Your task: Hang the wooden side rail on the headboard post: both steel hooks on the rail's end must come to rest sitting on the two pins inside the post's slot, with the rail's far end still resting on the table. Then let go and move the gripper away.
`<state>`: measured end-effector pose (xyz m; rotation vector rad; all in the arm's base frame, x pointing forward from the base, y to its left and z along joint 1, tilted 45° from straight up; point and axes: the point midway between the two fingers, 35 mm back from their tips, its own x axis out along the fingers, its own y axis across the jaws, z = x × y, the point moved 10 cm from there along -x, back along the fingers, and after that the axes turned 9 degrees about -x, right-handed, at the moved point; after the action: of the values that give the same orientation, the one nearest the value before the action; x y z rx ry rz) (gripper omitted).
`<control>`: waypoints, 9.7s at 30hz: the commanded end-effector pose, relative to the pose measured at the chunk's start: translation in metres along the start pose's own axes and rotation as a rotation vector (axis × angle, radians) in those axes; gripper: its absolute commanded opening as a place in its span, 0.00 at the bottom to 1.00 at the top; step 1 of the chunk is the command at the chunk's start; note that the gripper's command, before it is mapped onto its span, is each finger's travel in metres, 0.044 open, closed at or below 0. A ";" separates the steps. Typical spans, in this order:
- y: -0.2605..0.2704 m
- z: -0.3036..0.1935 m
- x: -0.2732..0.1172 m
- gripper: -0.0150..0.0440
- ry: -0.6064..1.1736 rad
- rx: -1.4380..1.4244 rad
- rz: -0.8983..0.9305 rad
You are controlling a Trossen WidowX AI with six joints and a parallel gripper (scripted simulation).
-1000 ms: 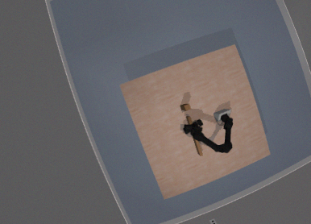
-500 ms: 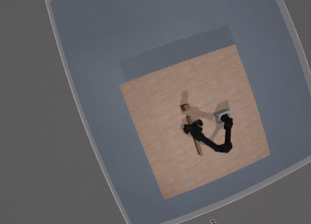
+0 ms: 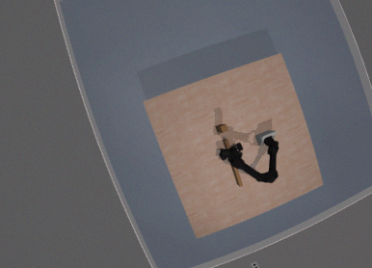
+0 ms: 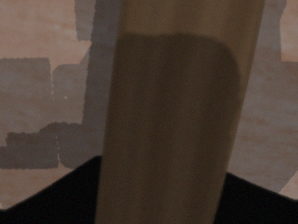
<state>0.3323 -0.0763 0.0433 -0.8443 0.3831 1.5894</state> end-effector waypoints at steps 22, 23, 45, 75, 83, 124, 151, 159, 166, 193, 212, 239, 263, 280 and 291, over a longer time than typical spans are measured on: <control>-0.002 0.000 -0.011 0.25 0.015 -0.017 -0.014; -0.002 0.000 -0.011 0.25 0.015 -0.017 -0.014; -0.001 0.000 -0.015 0.25 0.015 -0.017 -0.014; -0.002 -0.002 -0.013 0.25 0.015 -0.017 -0.014; -0.001 -0.003 -0.013 0.25 0.015 -0.017 -0.014; 0.003 -0.006 -0.011 0.25 0.015 -0.017 -0.014; 0.002 -0.009 -0.012 0.25 0.015 -0.017 -0.014; 0.003 -0.010 -0.011 0.25 0.015 -0.017 -0.014; 0.004 -0.010 -0.011 0.25 0.015 -0.017 -0.014; 0.004 -0.013 -0.012 0.25 0.016 -0.017 -0.013; 0.004 -0.015 -0.013 0.25 0.016 -0.017 -0.014; 0.007 -0.017 -0.012 0.25 0.016 -0.017 -0.013; 0.007 -0.019 -0.012 0.25 0.016 -0.017 -0.013; 0.006 -0.021 -0.013 0.25 0.016 -0.017 -0.013; 0.007 -0.021 -0.012 0.25 0.016 -0.017 -0.013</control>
<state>0.3320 -0.0964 0.0359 -0.8597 0.3749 1.5846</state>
